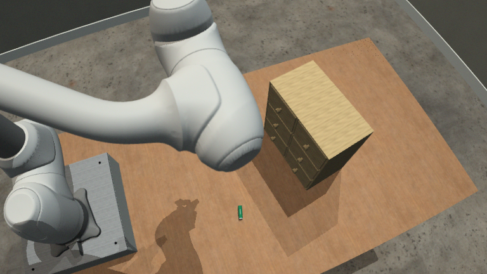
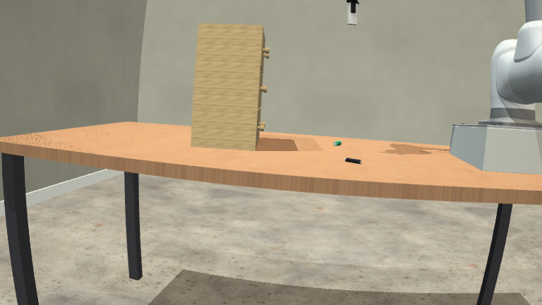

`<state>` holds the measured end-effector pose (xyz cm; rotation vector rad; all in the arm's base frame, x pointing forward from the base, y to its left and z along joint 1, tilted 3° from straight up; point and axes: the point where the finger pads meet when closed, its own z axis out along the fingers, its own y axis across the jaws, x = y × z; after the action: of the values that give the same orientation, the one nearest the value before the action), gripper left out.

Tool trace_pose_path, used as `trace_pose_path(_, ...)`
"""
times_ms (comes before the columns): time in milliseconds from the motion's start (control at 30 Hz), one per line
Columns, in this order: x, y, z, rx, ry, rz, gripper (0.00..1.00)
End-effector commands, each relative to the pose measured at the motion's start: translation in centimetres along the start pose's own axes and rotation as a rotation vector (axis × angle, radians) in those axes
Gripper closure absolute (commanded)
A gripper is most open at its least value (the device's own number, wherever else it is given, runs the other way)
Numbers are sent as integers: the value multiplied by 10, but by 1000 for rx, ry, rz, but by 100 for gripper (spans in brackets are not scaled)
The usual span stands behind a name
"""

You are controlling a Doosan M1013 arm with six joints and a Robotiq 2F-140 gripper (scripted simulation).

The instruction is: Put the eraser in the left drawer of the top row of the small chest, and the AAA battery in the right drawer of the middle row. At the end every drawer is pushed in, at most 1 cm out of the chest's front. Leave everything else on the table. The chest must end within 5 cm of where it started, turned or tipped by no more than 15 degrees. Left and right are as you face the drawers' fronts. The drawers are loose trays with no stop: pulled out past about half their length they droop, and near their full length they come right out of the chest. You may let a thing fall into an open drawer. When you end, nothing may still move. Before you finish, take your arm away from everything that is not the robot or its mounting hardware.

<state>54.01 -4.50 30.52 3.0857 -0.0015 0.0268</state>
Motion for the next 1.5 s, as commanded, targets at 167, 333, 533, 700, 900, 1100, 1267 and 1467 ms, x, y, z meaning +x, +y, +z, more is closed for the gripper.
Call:
trace_pose_path(167, 0, 0, 0, 0, 0, 0, 100)
trace_pose_path(333, 8, 31, 23, 0, 0, 0, 100)
trace_pose_path(533, 17, 90, 67, 0, 0, 0, 100)
trace_pose_path(700, 16, 150, 111, 0, 0, 0, 100)
trace_pose_path(900, 16, 152, 112, 0, 1, 0, 100)
trace_pose_path(1100, 17, 152, 114, 0, 15, 0, 100)
trace_pose_path(1267, 20, 152, 116, 0, 51, 0, 100)
trace_pose_path(1467, 24, 152, 121, 0, 100, 0, 100)
